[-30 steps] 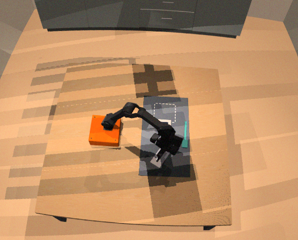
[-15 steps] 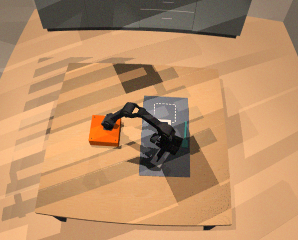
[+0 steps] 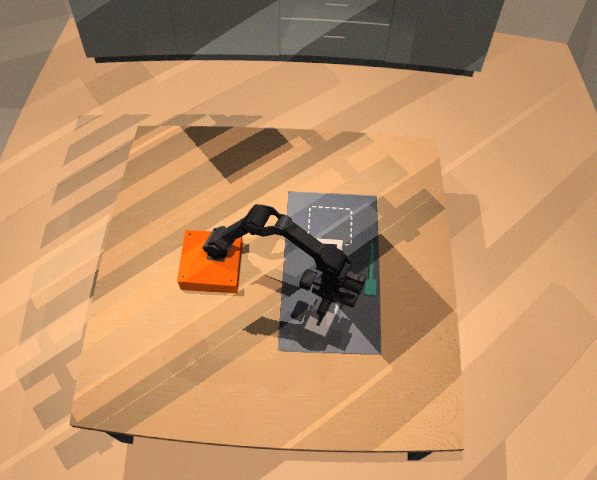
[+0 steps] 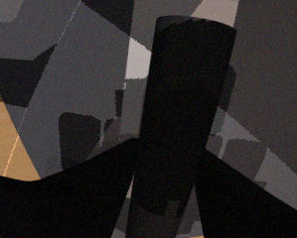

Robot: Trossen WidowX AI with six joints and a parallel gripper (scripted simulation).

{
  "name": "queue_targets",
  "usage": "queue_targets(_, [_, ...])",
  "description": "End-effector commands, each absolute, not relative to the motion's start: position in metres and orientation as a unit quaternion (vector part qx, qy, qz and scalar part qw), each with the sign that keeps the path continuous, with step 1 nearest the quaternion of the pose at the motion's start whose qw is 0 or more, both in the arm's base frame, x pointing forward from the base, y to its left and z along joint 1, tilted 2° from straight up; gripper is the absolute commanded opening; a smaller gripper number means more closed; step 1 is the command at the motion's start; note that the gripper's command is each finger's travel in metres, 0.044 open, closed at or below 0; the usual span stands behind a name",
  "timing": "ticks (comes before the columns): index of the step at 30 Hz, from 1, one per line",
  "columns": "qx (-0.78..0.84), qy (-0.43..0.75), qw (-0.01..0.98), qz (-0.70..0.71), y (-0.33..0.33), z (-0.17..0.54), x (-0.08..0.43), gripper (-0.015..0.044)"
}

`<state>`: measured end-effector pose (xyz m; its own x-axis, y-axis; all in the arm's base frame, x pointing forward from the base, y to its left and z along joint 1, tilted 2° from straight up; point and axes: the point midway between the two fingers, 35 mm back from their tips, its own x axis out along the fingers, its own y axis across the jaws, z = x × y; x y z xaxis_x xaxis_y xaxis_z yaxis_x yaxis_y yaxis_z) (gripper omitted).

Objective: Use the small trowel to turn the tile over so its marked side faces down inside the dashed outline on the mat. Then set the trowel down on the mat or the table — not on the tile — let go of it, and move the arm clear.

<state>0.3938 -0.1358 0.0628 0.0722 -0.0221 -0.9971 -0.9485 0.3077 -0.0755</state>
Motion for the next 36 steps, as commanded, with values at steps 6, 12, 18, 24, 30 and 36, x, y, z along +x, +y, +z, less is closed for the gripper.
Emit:
queue_targets(6, [-0.512, 0.499, 0.522, 0.465, -0.1359, 0.062, 0.3935, 0.013])
queue_targets(12, [-0.53, 0.482, 0.504, 0.483, -0.1359, 0.062, 0.3935, 0.013])
queue_targets(18, [-0.53, 0.482, 0.504, 0.483, -0.1359, 0.062, 0.3935, 0.0209])
queue_targets(24, [-0.53, 0.482, 0.504, 0.483, -0.1359, 0.062, 0.3935, 0.027])
queue_targets(30, [-0.53, 0.482, 0.504, 0.483, -0.1359, 0.062, 0.3935, 0.027])
queue_targets(36, [-0.53, 0.482, 0.504, 0.483, -0.1359, 0.062, 0.3935, 0.027])
